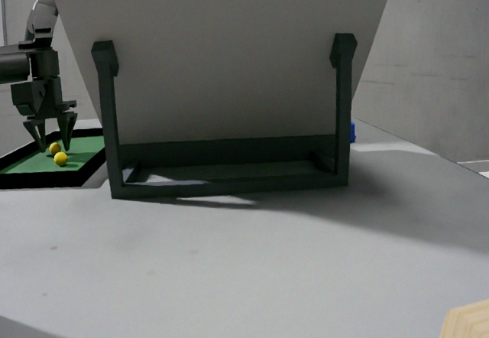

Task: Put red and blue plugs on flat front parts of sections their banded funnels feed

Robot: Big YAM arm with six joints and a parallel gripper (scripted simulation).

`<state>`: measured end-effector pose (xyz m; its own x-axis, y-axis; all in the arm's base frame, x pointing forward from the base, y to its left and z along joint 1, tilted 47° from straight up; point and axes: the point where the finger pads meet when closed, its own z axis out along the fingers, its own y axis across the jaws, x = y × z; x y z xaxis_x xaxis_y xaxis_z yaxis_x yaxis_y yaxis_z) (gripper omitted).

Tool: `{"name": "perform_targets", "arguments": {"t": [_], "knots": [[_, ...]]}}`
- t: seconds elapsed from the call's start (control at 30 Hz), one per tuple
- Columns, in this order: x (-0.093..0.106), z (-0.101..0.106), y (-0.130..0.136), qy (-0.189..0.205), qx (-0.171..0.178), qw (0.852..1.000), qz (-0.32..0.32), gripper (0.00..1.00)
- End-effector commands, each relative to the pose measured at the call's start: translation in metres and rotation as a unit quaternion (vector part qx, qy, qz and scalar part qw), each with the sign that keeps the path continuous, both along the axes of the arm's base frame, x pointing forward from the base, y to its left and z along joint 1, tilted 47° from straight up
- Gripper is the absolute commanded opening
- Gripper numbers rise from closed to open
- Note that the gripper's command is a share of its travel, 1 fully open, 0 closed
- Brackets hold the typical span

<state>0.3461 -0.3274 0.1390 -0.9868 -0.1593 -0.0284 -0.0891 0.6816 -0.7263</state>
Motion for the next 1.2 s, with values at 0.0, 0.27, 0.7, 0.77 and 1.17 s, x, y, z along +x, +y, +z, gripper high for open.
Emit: {"name": "perform_targets", "arguments": {"t": [0.0,0.27,0.7,0.77,1.17], "knots": [[0.0045,0.0049,-0.0090,-0.006,-0.005,1.000,-0.002,0.56],[0.0045,0.0049,-0.0090,-0.006,-0.005,1.000,-0.002,0.56],[0.0044,0.0049,-0.0090,-0.006,-0.005,1.000,-0.002,0.00],[0.0044,0.0049,-0.0090,-0.006,-0.005,1.000,-0.002,0.00],[0.0044,0.0049,-0.0090,-0.006,-0.005,1.000,-0.002,0.00]]}}
